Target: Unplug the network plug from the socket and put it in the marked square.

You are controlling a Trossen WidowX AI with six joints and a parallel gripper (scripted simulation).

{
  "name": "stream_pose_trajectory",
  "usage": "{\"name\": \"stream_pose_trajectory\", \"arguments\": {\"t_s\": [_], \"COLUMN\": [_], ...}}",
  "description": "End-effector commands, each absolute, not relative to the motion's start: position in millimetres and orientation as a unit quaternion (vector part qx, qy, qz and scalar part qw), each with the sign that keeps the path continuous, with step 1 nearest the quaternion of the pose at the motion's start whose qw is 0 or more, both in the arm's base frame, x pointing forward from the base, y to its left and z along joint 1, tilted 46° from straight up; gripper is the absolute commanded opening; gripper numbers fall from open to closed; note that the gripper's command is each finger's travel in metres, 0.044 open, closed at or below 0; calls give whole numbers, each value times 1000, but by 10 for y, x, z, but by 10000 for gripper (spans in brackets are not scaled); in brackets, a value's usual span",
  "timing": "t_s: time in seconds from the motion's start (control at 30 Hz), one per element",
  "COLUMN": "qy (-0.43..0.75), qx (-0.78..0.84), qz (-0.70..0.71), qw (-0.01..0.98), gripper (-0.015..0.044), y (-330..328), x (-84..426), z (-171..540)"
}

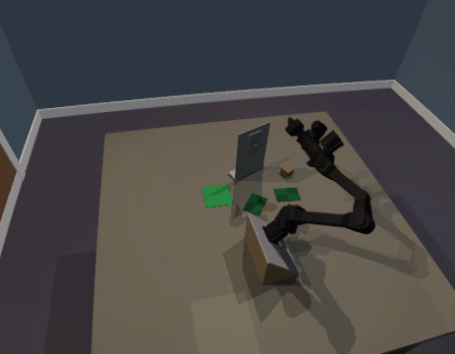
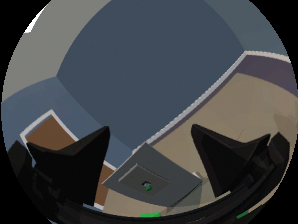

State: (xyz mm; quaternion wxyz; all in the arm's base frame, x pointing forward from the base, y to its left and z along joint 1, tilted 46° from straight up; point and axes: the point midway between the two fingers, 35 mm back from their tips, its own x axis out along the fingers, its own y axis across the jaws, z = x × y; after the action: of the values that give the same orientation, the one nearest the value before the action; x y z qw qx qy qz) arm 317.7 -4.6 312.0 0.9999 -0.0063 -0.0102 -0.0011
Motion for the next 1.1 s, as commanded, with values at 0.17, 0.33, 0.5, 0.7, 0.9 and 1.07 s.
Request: {"name": "stream_pose_trajectory", "arguments": {"t_s": [0.17,0.33,0.5,0.7,0.9,1.07], "qy": [32,78,125,176,218,244], "qx": [19,58,109,181,265,340], "qz": [12,26,42,57,69,78], "qw": [999,995,985,966,937,905], "gripper": [243,156,156,156,156,156], "y": [-133,-212,-273,-324,-347,-345], "x": [3152,3100,3017,2881,2717,2570], "z": [2877,2611,2345,2059,1821,1665]}}
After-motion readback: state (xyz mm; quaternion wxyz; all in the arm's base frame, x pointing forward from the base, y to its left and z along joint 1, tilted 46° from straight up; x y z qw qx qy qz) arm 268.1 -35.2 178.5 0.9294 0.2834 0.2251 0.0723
